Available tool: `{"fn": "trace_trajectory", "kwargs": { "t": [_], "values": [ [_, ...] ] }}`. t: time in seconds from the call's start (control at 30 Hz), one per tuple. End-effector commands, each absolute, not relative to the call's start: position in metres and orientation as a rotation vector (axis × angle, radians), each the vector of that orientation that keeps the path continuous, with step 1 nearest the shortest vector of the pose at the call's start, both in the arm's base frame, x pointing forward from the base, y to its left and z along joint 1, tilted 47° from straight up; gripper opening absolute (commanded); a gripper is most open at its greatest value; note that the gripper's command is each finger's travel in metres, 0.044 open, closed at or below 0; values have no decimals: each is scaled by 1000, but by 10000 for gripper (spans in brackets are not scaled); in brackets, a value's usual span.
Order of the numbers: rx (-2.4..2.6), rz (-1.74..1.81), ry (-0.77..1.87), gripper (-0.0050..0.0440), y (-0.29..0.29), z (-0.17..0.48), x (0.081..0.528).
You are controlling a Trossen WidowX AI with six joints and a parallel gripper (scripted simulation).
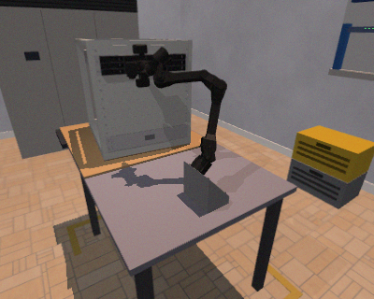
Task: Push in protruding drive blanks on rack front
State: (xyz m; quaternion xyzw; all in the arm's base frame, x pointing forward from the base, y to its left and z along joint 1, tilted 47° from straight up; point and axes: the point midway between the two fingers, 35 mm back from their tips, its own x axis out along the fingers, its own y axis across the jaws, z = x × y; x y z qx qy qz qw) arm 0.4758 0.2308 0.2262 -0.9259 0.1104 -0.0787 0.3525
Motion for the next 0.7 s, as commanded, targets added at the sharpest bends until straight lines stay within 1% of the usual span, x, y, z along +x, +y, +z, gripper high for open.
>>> {"fn": "trace_trajectory", "kwargs": {
  "t": [0.0, 0.67],
  "values": [
    [-2380, -218, 275, -50, 233, 234, 478],
    [-2380, -218, 275, -50, 232, 234, 481]
  ]
}}
